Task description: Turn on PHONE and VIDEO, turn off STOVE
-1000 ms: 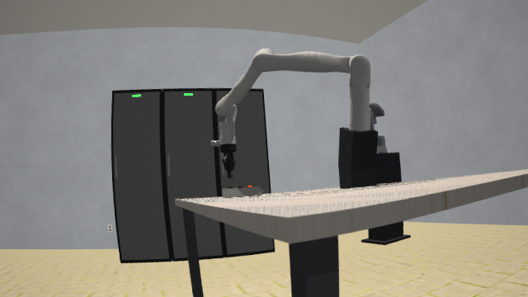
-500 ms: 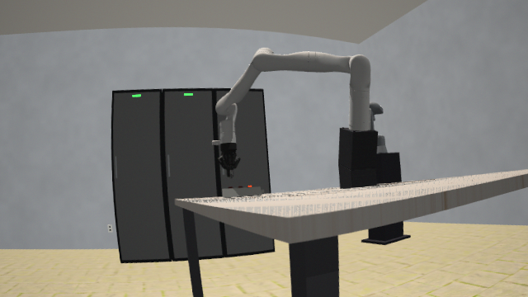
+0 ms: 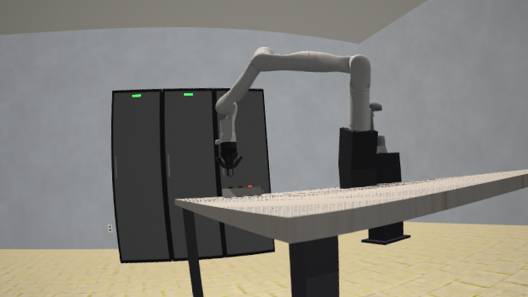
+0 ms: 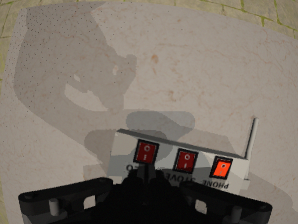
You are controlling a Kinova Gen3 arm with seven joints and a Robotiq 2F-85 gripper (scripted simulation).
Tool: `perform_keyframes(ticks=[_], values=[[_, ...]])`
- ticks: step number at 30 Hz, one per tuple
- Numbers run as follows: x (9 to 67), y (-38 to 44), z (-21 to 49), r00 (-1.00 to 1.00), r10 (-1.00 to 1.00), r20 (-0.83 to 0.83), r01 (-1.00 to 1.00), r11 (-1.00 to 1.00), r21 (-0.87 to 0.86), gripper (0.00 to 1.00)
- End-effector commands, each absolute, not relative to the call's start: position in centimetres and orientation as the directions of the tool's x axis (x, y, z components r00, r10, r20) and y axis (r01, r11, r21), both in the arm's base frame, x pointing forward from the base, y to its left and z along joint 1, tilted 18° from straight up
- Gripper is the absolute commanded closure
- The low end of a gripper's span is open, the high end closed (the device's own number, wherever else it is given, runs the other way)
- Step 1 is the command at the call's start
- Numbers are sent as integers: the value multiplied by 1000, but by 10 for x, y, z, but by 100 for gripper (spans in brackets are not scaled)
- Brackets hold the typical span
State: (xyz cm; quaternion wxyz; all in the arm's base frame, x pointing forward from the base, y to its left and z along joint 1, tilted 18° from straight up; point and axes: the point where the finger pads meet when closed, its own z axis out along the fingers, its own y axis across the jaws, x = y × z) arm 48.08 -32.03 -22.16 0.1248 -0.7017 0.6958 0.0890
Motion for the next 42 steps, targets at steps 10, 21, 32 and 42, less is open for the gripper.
perform_keyframes(ticks=[10, 21, 32, 42], values=[[482, -317, -216, -141, -940, -310, -989, 149, -1, 100], [482, -317, -216, -170, -935, -310, -984, 177, 7, 100], [482, -317, -216, -170, -935, -310, -984, 177, 7, 100], [482, -317, -216, -170, -935, -310, -984, 177, 7, 100]])
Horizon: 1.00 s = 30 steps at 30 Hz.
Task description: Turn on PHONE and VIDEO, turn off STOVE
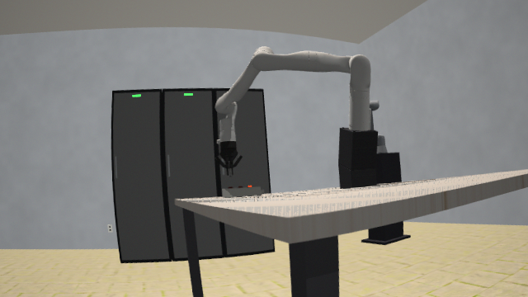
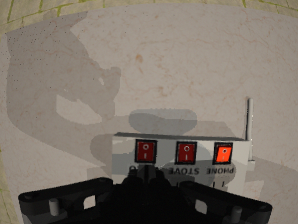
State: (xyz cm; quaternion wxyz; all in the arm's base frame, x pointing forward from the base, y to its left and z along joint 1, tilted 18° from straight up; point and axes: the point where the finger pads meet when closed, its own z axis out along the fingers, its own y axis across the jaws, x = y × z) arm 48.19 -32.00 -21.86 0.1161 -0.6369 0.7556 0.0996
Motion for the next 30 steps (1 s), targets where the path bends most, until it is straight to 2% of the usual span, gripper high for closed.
perform_keyframes(ticks=[1, 30], values=[[482, -317, -216, -170, -935, -310, -984, 177, 7, 100], [484, -317, -219, -167, -936, -309, -985, 174, 4, 100]])
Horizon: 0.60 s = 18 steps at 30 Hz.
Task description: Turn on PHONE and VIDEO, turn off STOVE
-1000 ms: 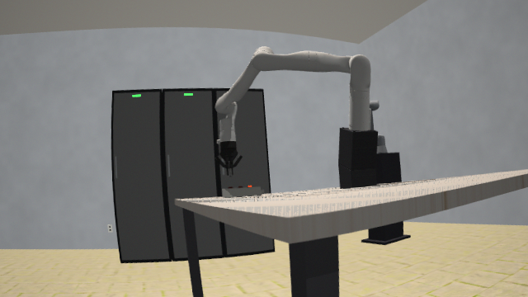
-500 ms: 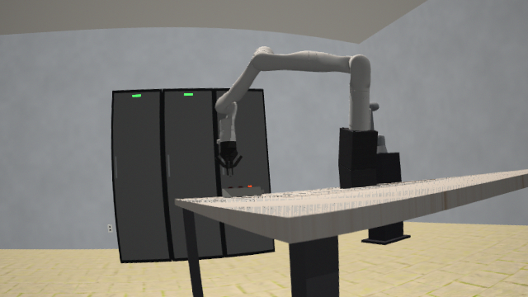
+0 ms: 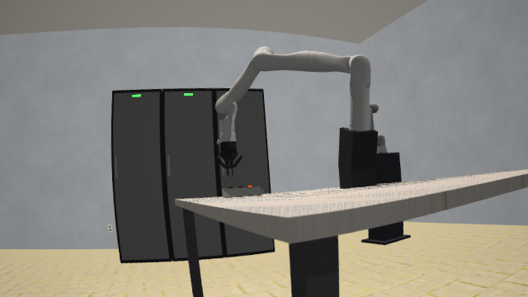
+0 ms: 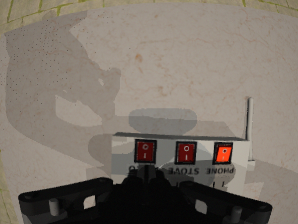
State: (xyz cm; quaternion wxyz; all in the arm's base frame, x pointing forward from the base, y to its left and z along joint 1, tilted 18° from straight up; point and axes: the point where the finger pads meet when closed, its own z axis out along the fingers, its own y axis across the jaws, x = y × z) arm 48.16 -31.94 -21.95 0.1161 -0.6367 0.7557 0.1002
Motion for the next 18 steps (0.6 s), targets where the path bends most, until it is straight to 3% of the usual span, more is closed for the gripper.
perform_keyframes(ticks=[1, 18], values=[[485, -316, -220, -167, -936, -309, -985, 174, 4, 100], [486, -311, -237, -166, -937, -309, -985, 174, 3, 100]])
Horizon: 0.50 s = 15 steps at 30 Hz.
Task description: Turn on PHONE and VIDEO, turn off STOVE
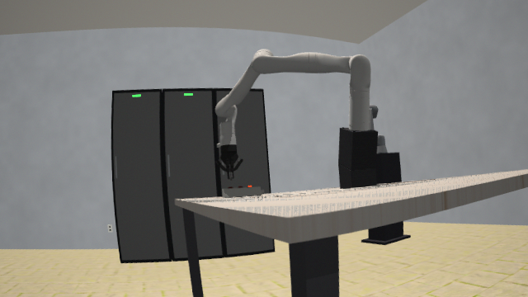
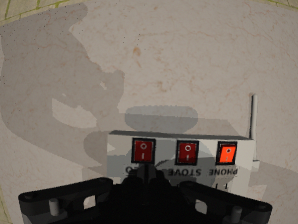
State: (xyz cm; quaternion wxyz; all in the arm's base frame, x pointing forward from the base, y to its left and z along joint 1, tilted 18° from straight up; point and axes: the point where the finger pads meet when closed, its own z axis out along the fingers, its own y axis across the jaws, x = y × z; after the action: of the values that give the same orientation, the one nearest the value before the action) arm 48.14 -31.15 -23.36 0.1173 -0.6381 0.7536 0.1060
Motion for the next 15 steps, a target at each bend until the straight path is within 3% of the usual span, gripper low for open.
perform_keyframes(ticks=[1, 15], values=[[487, -311, -238, -165, -937, -309, -985, 173, 2, 100], [487, -306, -252, -165, -937, -309, -985, 173, 2, 100]])
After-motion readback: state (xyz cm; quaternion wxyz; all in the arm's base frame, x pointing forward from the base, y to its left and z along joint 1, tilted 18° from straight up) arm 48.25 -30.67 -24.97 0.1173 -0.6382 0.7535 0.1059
